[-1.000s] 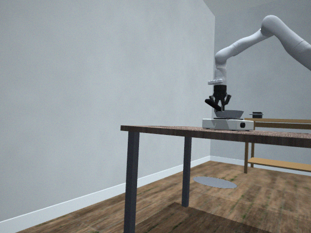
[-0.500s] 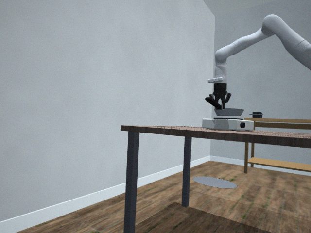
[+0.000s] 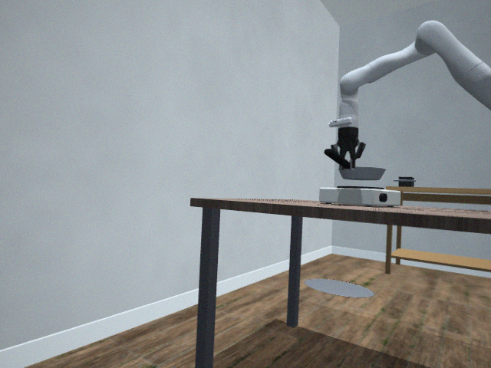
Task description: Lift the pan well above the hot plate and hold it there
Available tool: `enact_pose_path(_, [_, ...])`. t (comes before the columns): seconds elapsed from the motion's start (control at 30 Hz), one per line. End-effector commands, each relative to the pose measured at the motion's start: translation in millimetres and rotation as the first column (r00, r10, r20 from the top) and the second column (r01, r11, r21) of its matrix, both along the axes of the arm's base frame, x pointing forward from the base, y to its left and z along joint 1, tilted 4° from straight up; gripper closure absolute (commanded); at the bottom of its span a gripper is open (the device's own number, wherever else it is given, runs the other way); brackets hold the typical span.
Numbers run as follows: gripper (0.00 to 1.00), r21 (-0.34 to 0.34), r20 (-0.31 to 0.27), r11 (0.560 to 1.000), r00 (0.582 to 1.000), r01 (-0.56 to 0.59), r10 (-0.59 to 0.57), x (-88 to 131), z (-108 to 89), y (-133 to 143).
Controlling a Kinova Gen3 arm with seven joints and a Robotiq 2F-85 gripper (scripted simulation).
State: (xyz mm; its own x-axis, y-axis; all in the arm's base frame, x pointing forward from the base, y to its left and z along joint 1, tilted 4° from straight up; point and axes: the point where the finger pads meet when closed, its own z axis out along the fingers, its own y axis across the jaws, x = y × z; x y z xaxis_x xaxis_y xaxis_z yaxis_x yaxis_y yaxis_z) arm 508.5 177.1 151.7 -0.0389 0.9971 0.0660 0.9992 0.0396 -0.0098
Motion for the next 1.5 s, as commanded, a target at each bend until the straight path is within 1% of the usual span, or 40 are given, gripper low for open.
enact_pose_path(0.0, [1.00,0.002,0.007,1.000,1.000,0.001,-0.001,1.4,6.4,-0.3])
enact_pose_path(0.33, [1.00,0.002,0.007,1.000,1.000,0.001,-0.001,2.2,20.7,-0.9])
enact_pose_path(0.4, [1.00,0.002,0.007,1.000,1.000,0.001,-0.001,2.2,20.7,-0.9])
enact_pose_path(0.9, [1.00,0.002,0.007,1.000,1.000,0.000,0.000,3.4,45.6,-2.0])
enact_pose_path(0.97, [1.00,0.002,0.007,1.000,1.000,0.000,0.000,3.4,45.6,-2.0])
enact_pose_path(1.47, [1.00,0.002,0.006,1.000,1.000,0.000,0.000,4.2,74.0,-3.6])
